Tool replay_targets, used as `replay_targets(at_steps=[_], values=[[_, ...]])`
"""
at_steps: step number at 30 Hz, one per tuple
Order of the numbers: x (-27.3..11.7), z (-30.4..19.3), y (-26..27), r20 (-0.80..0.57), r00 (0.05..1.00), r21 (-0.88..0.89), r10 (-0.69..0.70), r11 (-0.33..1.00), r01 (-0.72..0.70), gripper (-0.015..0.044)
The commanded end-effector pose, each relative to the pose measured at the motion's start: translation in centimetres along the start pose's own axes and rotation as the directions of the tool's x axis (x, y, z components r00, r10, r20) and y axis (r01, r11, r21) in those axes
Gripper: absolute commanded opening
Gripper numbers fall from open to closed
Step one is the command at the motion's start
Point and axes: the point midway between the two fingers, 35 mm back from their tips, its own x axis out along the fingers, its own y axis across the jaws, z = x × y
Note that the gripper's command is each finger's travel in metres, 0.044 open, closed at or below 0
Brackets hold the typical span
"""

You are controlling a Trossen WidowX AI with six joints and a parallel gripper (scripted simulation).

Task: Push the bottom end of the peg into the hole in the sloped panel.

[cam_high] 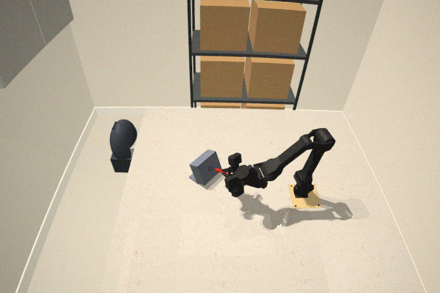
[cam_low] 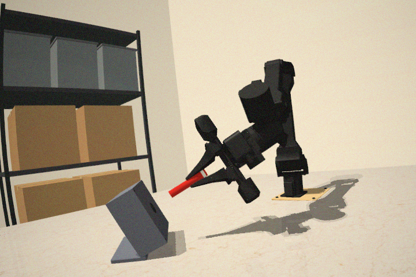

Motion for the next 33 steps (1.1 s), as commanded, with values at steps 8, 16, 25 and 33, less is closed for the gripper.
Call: replay_targets(at_steps=[8, 16, 25, 33], values=[[0.9, -0.3, 0.5, 0.005, 1.0, -0.012, -0.009, 1.0, 0.009, 0.0], [1.3, -0.4, 0.5, 0.009, 1.0, -0.002, -0.018, 1.0, 0.018, 0.0], [1.6, -0.4, 0.5, 0.009, 1.0, 0.001, -0.018, 1.0, 0.018, 0.0], [2.7, -0.4, 0.4, 0.01, 1.0, 0.007, -0.019, 1.0, 0.018, 0.0]])
